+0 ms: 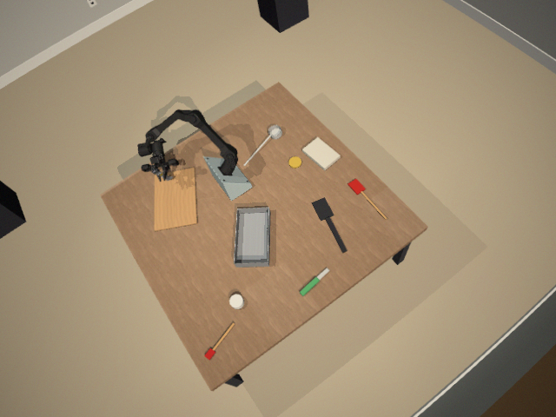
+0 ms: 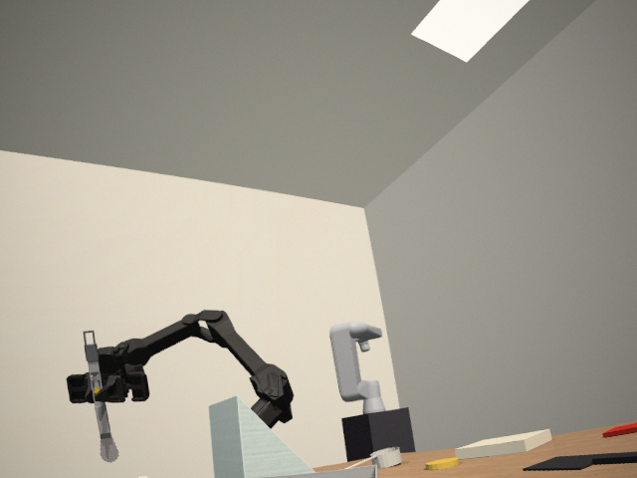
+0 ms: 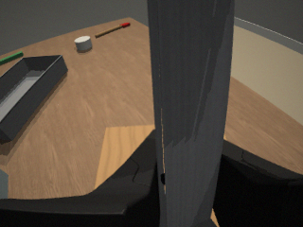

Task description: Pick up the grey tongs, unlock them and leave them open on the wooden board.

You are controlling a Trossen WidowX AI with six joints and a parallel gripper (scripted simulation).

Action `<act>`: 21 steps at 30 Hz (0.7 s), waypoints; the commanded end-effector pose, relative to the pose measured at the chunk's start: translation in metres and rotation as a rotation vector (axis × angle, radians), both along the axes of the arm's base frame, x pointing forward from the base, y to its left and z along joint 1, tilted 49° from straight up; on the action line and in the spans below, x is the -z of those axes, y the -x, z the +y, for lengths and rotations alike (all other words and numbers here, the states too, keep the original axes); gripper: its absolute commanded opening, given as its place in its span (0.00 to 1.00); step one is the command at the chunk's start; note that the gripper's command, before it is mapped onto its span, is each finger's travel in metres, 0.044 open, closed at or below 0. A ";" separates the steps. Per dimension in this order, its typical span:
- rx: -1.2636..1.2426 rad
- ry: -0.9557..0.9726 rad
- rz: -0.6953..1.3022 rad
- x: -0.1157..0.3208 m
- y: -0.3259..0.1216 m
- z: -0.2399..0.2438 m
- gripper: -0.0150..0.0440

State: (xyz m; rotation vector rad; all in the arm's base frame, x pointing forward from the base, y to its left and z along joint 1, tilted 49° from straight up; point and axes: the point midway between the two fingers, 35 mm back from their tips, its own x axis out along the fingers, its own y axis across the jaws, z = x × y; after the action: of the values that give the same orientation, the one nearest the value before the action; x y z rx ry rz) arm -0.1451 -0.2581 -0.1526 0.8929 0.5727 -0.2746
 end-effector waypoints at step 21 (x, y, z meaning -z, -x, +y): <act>-0.529 -0.401 0.411 0.025 -0.030 0.013 0.00</act>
State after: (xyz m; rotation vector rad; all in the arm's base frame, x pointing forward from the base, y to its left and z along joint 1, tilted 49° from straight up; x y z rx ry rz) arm -0.1153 -0.2427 -0.1755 1.0349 1.1547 0.1187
